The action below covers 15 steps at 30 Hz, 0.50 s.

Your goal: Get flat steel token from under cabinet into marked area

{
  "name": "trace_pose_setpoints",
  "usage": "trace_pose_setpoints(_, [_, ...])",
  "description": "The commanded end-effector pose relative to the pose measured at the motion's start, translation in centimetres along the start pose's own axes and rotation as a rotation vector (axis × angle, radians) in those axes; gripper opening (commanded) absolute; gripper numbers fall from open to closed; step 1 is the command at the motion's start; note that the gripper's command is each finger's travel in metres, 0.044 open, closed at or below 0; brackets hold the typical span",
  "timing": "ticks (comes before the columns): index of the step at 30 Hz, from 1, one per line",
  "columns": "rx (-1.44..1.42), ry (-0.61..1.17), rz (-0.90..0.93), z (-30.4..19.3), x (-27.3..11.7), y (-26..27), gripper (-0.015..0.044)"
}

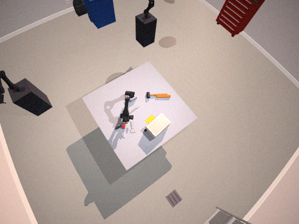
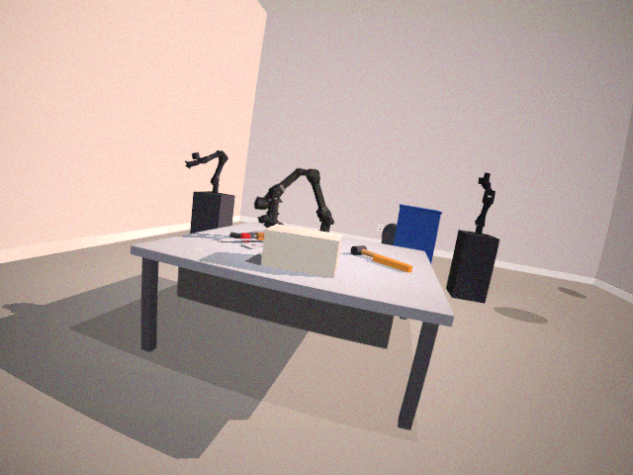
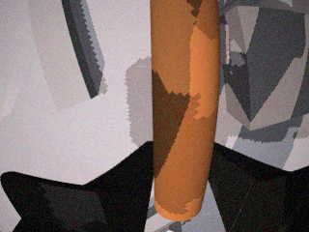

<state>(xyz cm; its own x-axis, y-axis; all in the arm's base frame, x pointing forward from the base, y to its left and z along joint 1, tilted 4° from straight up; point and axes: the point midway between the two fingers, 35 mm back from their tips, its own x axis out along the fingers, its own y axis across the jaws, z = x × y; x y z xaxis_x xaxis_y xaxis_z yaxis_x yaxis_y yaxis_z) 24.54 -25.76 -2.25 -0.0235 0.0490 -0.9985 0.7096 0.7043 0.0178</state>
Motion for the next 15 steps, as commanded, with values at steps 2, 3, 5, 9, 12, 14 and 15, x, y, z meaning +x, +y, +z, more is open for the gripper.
trace_pose_setpoints(2, [-0.003, -0.019, -0.007, 0.66, -0.36, -0.34, 0.0])
trace_pose_setpoints(3, [-0.006, -0.019, -0.007, 0.66, -0.36, -0.34, 0.0])
trace_pose_setpoints(5, [-0.018, -0.019, -0.007, 0.66, -0.36, -0.34, 0.0])
trace_pose_setpoints(9, [-0.049, -0.019, -0.007, 0.66, -0.36, -0.34, 0.0])
trace_pose_setpoints(12, [-0.073, -0.019, -0.007, 0.66, -0.36, -0.34, 0.0])
trace_pose_setpoints(14, [-0.089, -0.018, -0.008, 0.65, -0.36, -0.34, 0.0])
trace_pose_setpoints(15, [-0.097, -0.018, -0.008, 0.65, -0.36, -0.34, 0.0])
